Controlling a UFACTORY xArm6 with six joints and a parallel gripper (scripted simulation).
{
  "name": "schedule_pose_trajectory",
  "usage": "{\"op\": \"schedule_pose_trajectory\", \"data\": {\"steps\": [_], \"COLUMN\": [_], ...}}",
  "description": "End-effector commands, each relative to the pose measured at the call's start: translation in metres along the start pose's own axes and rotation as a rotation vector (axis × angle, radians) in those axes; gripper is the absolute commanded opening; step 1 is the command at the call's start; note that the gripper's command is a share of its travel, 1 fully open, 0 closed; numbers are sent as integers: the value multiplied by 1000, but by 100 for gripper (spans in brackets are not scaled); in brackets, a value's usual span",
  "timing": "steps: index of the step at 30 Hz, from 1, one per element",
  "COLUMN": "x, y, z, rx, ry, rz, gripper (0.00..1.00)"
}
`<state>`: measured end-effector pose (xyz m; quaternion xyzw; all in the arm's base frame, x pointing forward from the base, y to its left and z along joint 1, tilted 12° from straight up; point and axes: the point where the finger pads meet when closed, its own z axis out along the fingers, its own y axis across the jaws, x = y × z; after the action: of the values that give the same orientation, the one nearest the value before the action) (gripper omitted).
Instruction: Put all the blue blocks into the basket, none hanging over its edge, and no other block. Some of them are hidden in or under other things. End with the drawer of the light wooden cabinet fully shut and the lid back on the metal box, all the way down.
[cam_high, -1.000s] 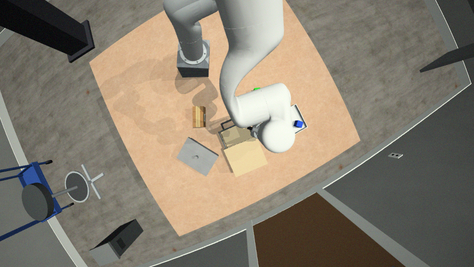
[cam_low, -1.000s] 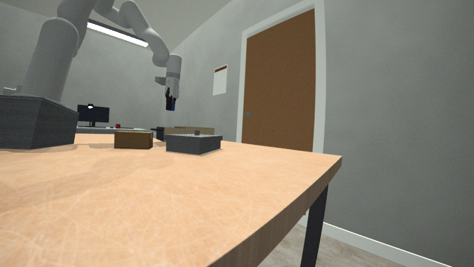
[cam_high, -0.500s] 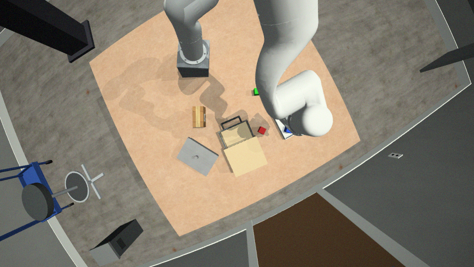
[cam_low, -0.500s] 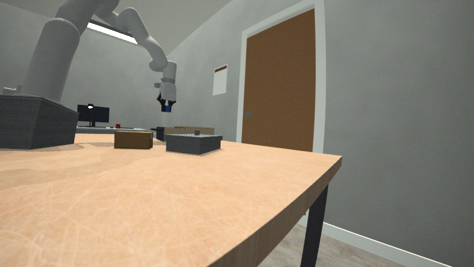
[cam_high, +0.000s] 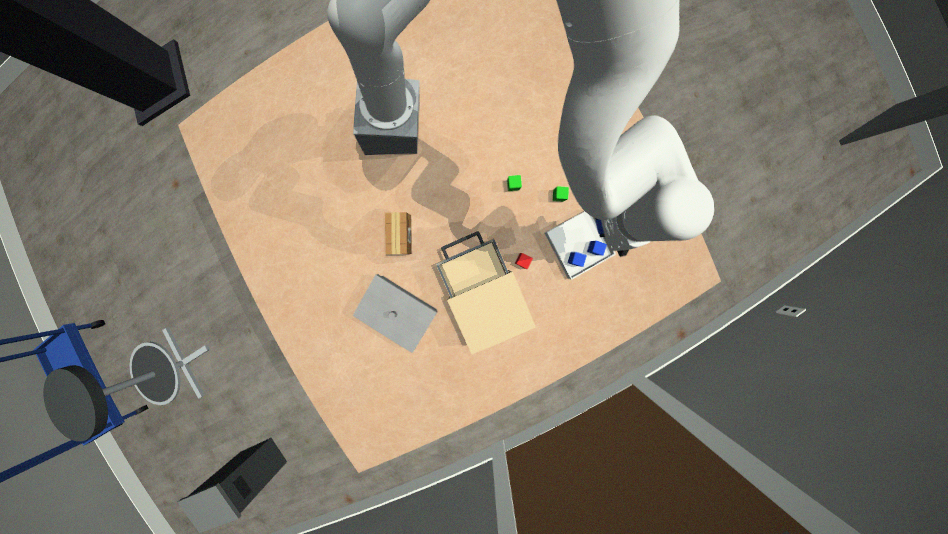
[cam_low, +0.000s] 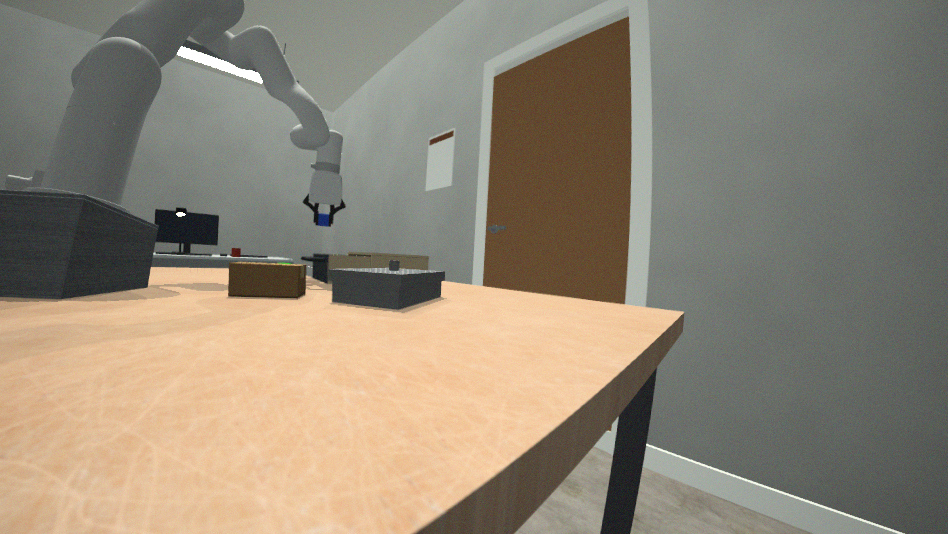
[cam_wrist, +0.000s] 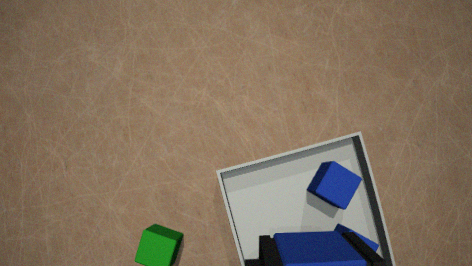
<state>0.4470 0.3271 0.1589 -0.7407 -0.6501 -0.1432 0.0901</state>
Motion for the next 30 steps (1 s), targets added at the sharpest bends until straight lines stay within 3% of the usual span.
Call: {"op": "schedule_pose_trajectory", "data": {"steps": [1,3,4,9,30], "x": [19,19,20,22,22], "y": [-5,-5,-5,-6,-6], "z": [1,1,2,2,2], "rx": [-20,-20,-24,-37,-37], "ry": [-71,-71,-90,-137,-137], "rz": [268,268,375,532,533], "gripper": [0,0,0,0,0]}}
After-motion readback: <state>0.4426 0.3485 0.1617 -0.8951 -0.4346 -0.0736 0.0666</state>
